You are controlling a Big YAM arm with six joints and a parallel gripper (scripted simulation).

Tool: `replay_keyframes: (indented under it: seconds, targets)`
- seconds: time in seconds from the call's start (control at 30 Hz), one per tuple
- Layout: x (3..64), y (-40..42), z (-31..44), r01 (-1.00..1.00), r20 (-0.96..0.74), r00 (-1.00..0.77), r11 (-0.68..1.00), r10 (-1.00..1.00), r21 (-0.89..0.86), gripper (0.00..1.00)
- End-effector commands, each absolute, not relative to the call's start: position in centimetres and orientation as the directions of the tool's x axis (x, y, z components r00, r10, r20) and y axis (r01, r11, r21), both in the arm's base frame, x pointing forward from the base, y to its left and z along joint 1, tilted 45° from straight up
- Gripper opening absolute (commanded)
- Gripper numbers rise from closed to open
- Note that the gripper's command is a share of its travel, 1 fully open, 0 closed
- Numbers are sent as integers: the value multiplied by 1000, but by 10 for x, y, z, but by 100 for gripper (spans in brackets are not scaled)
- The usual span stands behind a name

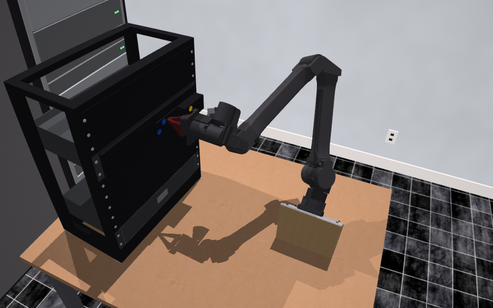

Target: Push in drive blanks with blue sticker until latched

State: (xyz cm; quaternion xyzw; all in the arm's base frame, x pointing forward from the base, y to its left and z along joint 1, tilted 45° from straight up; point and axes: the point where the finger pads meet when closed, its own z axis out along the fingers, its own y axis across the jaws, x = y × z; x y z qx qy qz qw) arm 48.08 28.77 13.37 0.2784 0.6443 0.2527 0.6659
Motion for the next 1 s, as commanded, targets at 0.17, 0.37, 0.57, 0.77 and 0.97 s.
replay_keyframes:
  seconds: [0.17,0.37,0.57,0.77,0.97]
  targets:
    - [508,297,145,12,-692,68,693,719,721,0]
    - [508,297,145,12,-692,68,693,719,721,0]
    - [512,298,145,12,-692,68,693,719,721,0]
    - [517,299,146,12,-692,68,693,719,721,0]
    - [517,299,146,12,-692,68,693,719,721,0]
